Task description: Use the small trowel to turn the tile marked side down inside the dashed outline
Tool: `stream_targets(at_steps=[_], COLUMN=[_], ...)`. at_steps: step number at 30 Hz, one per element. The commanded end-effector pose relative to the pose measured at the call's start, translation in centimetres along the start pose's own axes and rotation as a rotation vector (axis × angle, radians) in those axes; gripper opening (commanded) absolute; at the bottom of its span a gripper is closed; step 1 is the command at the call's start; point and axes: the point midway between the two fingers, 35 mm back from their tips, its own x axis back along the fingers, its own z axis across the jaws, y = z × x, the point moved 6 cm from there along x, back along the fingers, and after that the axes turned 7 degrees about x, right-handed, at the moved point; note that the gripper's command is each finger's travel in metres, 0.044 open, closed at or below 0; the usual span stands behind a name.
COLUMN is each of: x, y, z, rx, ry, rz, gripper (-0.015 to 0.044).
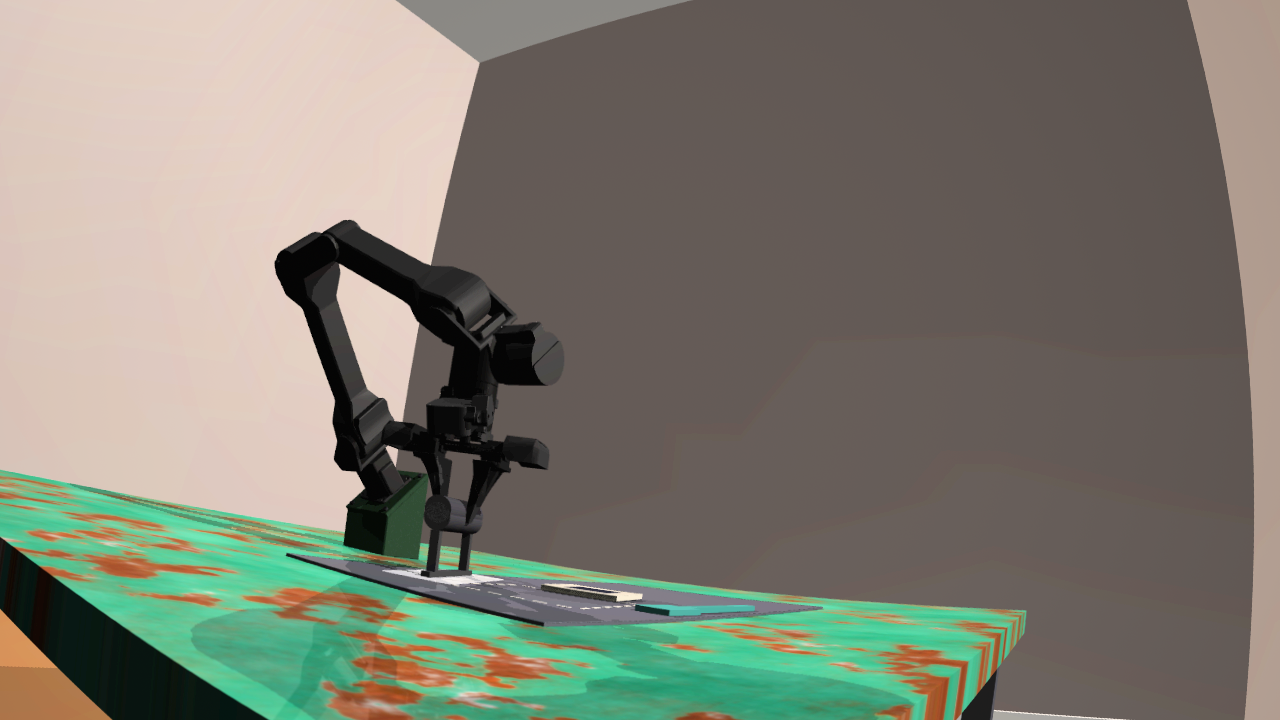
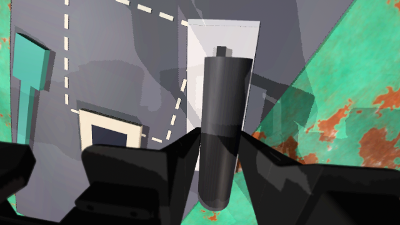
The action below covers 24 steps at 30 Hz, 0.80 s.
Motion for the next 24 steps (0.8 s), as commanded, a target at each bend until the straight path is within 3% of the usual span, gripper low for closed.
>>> stream_targets(at_steps=[1, 4, 10, 24], x=[-0.11, -0.11, -0.11, -0.11], y=[0.03, 0.03, 0.03, 0.03], z=[-0.03, -0.03, -0.03, -0.03], rx=[-0.056, -0.056, -0.056, -0.056], ry=[-0.001, -0.001, -0.001, -0.001], rz=[0.001, 0.001, 0.001, 0.001], gripper=[0.0130, 0.0130, 0.0270, 0.0270])
